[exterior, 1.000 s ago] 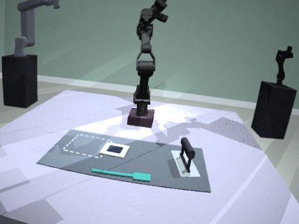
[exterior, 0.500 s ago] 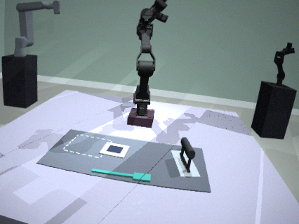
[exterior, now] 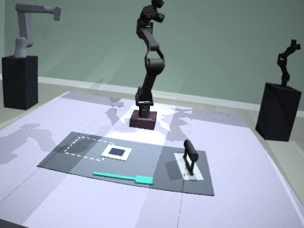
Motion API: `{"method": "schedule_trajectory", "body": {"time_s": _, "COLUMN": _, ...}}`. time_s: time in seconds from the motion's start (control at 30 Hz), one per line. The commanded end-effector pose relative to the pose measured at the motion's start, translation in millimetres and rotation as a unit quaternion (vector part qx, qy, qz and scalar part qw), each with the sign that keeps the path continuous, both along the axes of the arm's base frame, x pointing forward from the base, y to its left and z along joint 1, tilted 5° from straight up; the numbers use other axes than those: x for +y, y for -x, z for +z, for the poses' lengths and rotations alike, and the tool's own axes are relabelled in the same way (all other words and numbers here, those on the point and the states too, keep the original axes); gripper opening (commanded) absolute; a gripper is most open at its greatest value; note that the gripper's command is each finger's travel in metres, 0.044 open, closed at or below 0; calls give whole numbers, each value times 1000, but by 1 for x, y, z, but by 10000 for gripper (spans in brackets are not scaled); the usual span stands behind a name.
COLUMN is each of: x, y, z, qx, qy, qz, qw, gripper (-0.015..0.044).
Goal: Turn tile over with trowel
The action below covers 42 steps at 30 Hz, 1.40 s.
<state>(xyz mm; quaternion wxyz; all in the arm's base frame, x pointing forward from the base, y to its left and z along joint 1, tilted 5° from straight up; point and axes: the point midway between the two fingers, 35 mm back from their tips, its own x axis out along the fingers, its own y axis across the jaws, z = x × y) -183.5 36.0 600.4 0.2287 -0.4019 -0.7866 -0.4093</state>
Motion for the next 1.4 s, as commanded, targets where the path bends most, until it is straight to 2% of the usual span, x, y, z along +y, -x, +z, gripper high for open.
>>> {"method": "schedule_trajectory", "body": {"time_s": 0.0, "x": -21, "y": 14, "z": 0, "qx": -26, "qy": -23, "qz": 32, "qw": 999, "gripper": 270}}
{"method": "schedule_trajectory", "body": {"time_s": 0.37, "x": -87, "y": 41, "z": -15, "qx": -87, "qy": -70, "qz": 138, "qw": 984, "gripper": 270}}
{"method": "schedule_trajectory", "body": {"time_s": 0.7, "x": -158, "y": 50, "z": -28, "qx": -138, "qy": -159, "qz": 215, "qw": 954, "gripper": 270}}
{"method": "schedule_trajectory", "body": {"time_s": 1.03, "x": -235, "y": 36, "z": -44, "qx": -167, "qy": -253, "qz": 294, "qw": 907, "gripper": 270}}
{"method": "schedule_trajectory", "body": {"time_s": 1.37, "x": -309, "y": -1, "z": -62, "qx": -174, "qy": -348, "qz": 369, "qw": 844, "gripper": 270}}
